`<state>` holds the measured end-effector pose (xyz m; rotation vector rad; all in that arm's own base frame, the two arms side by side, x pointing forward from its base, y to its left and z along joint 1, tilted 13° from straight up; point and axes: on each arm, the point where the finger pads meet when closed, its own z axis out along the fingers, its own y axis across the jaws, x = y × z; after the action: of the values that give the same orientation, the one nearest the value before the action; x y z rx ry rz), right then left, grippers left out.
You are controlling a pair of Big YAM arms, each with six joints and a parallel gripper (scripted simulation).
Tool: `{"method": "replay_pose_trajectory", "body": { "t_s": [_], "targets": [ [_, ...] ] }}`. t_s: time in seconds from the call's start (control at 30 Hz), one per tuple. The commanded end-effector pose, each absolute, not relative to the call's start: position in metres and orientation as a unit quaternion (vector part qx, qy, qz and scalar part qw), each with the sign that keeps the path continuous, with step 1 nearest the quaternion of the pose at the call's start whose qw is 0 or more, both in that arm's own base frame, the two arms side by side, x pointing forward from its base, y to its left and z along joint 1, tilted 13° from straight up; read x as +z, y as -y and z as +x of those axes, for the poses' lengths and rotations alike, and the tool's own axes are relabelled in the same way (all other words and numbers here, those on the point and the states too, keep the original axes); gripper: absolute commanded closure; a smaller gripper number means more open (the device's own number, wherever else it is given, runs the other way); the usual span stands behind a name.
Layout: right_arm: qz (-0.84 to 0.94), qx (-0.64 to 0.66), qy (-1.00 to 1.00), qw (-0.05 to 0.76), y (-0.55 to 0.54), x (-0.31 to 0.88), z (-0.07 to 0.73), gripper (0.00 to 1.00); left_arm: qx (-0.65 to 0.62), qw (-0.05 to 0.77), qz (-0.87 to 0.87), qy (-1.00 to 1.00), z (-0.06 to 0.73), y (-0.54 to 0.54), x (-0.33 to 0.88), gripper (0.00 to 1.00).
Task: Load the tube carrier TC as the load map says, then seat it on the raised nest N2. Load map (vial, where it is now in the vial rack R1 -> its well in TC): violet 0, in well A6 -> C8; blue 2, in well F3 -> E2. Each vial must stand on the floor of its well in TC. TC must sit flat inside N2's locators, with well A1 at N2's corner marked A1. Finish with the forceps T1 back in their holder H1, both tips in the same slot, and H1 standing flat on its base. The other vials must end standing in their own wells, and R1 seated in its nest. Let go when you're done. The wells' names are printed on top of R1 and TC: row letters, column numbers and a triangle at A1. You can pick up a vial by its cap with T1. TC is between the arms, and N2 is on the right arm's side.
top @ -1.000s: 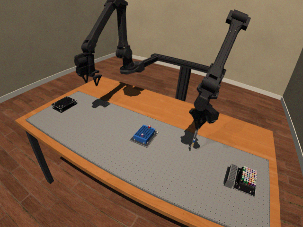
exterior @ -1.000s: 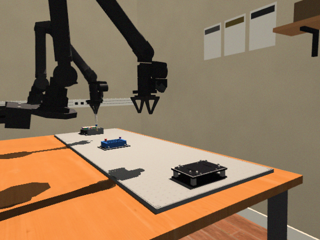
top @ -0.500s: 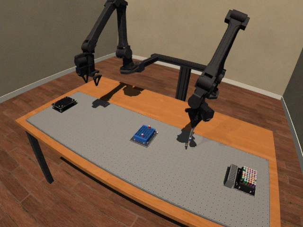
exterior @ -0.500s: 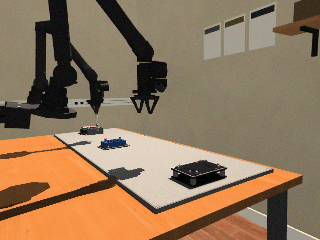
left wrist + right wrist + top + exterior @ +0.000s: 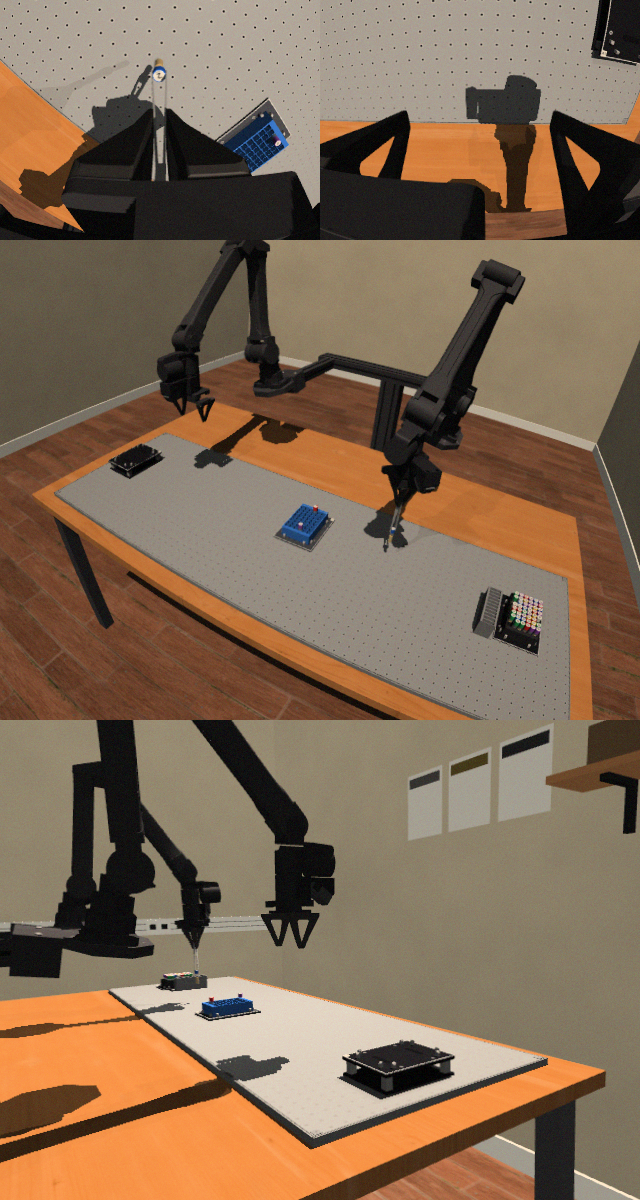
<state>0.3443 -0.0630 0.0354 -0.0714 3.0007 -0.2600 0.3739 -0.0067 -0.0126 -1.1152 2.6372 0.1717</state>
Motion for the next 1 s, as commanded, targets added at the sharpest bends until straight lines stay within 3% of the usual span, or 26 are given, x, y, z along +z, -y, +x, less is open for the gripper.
{"method": "replay_pose_trajectory", "body": {
  "t_s": [0.0, 0.97],
  "targets": [
    [-0.011, -0.091, -0.990, 0.104, 0.068, 0.060, 0.375, 0.00, 0.061, 0.135, -0.399, -0.905, 0.377, 0.006, -0.011, 0.91],
    [-0.011, -0.091, -0.990, 0.104, 0.068, 0.060, 0.375, 0.00, 0.057, 0.140, -0.393, -0.907, 0.384, 0.059, -0.016, 0.91]
  ]
}}
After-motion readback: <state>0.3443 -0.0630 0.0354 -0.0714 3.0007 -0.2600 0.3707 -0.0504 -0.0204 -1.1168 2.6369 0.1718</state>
